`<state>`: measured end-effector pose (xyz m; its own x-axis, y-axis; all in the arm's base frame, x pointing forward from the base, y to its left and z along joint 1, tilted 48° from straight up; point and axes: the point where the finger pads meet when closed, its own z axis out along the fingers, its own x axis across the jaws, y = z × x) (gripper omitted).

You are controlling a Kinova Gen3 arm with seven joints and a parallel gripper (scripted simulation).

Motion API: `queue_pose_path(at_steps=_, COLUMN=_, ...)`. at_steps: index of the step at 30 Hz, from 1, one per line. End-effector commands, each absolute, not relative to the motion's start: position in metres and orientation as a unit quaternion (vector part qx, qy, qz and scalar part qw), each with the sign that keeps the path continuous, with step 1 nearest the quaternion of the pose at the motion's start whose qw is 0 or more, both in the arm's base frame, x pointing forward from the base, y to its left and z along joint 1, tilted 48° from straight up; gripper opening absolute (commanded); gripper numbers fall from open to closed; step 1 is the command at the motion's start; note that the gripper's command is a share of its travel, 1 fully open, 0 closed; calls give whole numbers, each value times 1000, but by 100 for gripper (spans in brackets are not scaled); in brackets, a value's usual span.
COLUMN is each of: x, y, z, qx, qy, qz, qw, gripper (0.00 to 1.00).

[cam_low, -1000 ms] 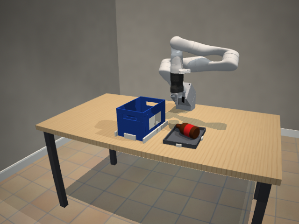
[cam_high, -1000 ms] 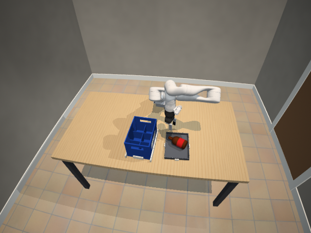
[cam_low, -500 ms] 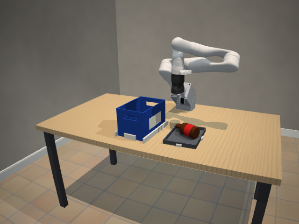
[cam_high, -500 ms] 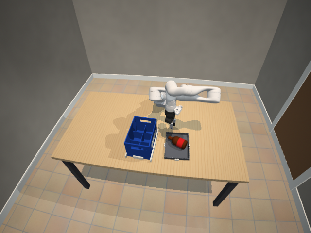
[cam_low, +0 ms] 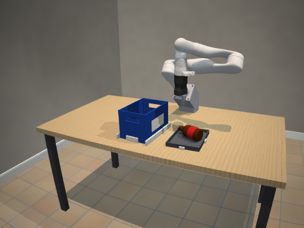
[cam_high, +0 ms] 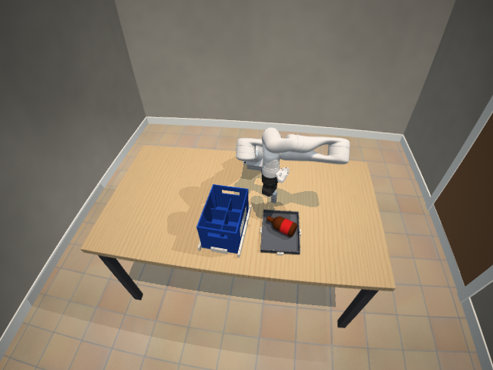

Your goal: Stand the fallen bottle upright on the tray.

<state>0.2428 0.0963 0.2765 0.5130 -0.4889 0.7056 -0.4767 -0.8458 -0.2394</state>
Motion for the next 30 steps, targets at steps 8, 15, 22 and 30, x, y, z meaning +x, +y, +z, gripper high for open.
queue_pose_path(at_steps=8, x=244, y=97, z=277, qx=-871, qy=271, qz=-411, qw=7, gripper=0)
queue_pose_path(at_steps=15, x=244, y=97, z=277, qx=-871, qy=270, qz=-411, qw=6, gripper=0)
queue_pose_path(at_steps=22, x=244, y=96, z=277, qx=-872, qy=265, qz=-411, qw=2, gripper=0)
queue_pose_path(at_steps=30, x=242, y=96, z=277, qx=-881, qy=239, qz=-408, qw=-12, gripper=0)
